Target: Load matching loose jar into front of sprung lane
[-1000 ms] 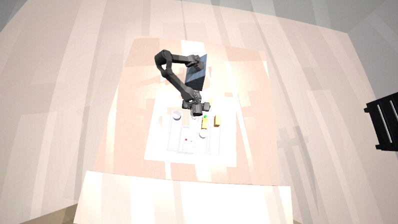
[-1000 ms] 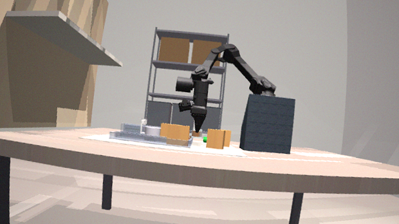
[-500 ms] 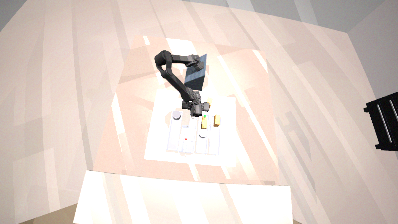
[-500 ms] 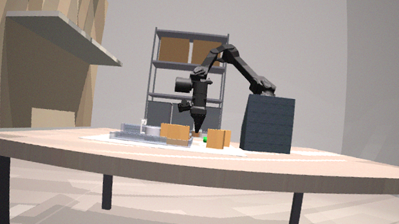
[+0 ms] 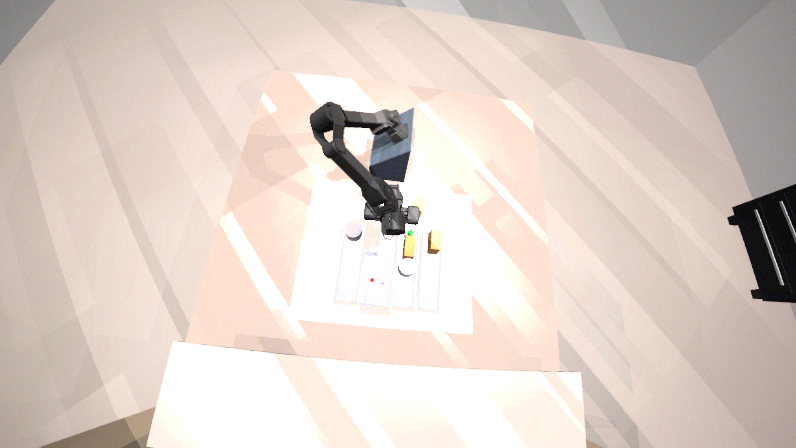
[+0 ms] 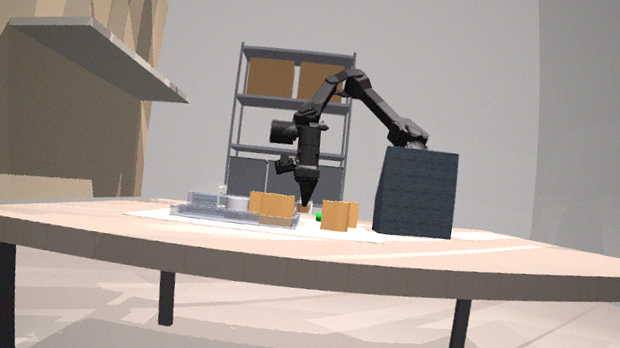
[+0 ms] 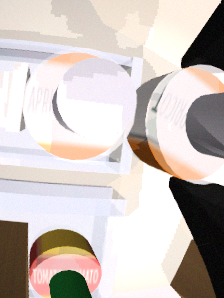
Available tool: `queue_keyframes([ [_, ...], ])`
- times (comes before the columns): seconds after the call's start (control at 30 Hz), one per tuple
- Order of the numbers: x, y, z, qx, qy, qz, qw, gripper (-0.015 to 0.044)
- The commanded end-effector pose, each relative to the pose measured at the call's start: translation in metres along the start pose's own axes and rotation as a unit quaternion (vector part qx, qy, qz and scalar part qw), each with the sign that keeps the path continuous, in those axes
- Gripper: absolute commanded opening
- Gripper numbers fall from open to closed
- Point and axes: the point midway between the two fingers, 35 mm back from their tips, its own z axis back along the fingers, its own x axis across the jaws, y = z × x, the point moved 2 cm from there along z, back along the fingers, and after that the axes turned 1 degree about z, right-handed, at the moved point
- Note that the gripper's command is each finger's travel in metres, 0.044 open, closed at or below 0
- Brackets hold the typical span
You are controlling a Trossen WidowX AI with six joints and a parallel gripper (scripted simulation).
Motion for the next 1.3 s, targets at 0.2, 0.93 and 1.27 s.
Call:
queue_keyframes([
  [0.2,-0.002,-0.014,0.001,-0.011,0.001,-0.008,1.0,0.0],
  [0.93,-0.004,-0.024,0.002,-0.011,0.001,-0.008,1.0,0.0],
  [1.27,-0.004,-0.029,0.003,-0.012,0.001,-0.008,1.0,0.0],
])
